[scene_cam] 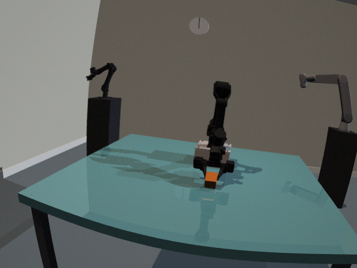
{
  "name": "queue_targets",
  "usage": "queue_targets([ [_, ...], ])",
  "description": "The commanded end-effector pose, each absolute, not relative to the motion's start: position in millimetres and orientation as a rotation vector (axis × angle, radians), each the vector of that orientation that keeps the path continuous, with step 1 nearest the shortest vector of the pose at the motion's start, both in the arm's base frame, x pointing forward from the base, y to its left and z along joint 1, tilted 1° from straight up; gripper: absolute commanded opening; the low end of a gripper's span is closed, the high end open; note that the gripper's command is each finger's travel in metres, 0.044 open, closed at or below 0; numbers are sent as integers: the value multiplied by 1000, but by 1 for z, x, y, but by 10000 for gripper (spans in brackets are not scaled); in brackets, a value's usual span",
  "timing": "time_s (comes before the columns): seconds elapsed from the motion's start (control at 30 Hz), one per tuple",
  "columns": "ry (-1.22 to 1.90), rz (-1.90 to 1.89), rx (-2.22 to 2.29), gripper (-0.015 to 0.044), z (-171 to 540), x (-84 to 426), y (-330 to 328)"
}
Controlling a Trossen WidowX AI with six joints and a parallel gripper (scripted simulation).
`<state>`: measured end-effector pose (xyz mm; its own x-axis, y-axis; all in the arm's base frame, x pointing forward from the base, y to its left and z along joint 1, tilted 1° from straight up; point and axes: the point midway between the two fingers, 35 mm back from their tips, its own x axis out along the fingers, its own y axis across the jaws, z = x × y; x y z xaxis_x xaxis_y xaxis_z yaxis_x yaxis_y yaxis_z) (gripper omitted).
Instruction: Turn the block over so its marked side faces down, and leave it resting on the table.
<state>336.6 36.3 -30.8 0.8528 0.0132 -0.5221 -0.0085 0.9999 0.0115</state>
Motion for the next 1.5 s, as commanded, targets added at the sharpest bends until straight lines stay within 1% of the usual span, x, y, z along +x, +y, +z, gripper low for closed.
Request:
queue_targets([
  [0.0, 529, 5, 3, 0, -33, 327, 34],
  [0.27, 475, 4, 5, 0, -27, 324, 34],
  [0.7, 473, 4, 5, 0, -27, 323, 34],
  [1.27, 473, 4, 5, 440, -27, 323, 34],
  [1.47, 473, 4, 5, 440, -27, 323, 34],
])
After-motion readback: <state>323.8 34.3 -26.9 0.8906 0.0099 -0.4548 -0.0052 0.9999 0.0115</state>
